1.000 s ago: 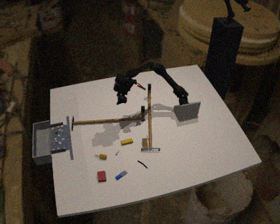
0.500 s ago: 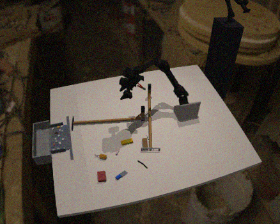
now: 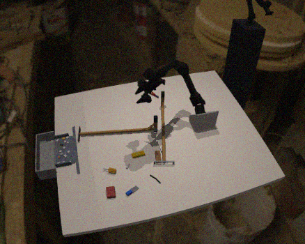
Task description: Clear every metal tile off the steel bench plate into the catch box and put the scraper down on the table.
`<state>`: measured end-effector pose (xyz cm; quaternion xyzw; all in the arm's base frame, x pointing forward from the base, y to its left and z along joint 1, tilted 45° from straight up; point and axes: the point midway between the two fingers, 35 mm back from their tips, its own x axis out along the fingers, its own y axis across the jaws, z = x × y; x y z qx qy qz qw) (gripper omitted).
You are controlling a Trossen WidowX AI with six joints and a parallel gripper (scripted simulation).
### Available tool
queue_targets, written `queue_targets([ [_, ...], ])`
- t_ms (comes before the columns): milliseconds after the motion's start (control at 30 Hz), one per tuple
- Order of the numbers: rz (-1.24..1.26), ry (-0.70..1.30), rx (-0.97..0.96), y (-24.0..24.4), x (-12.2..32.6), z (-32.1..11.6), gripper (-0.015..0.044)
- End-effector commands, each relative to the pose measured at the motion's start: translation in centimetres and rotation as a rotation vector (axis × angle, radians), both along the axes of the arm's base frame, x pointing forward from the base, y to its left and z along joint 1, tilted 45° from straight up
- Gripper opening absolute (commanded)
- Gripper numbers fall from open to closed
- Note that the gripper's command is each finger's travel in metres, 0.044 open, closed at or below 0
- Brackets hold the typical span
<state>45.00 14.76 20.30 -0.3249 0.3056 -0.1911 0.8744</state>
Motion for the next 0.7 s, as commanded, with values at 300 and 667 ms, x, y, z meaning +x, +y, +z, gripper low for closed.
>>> queue_targets([
  [300, 0.101, -0.056, -0.026, 2.5, -3.6, 1.5, 0.044],
  [667, 0.184, -0.103, -0.038, 4.1, -6.8, 2.5, 0.044],
])
